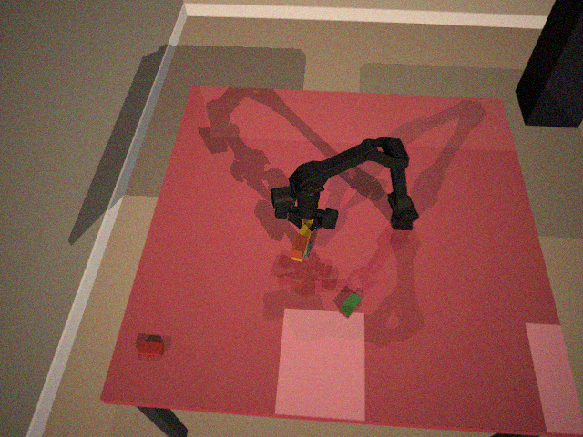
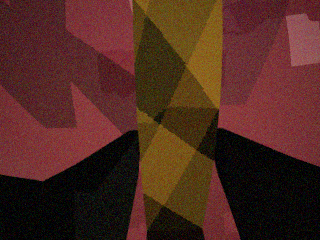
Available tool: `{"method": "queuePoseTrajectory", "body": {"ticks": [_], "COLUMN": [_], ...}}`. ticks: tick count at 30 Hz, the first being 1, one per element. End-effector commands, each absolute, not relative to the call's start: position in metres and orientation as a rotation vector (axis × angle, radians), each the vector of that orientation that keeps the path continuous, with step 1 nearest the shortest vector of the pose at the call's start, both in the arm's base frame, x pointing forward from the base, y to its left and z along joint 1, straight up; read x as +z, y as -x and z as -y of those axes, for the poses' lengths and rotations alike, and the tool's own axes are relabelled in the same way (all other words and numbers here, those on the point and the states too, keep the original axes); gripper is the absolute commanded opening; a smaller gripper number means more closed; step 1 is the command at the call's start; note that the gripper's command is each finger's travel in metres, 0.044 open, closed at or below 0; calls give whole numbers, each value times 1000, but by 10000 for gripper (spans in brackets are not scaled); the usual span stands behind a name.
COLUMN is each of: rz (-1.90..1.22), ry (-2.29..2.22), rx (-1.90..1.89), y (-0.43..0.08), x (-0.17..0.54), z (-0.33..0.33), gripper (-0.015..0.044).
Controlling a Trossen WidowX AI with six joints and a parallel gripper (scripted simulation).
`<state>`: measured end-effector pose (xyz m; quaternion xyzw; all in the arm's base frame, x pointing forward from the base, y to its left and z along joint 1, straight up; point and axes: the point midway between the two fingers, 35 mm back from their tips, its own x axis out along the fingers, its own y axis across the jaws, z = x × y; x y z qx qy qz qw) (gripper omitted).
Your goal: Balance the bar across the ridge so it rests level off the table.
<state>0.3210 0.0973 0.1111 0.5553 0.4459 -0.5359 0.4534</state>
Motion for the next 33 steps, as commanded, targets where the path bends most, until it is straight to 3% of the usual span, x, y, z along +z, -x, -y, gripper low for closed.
{"method": "queuePoseTrajectory", "body": {"ticks": [1,24,33], "rz": [-1101,-1101,-1101], "ry": [-1371,-1371,-1371], "rx": [-1323,-1323,-1323], "y": [-321,-321,-321], "x": [111,111,111], "z": [-97,-97,-97], "gripper": [171,185,421]}}
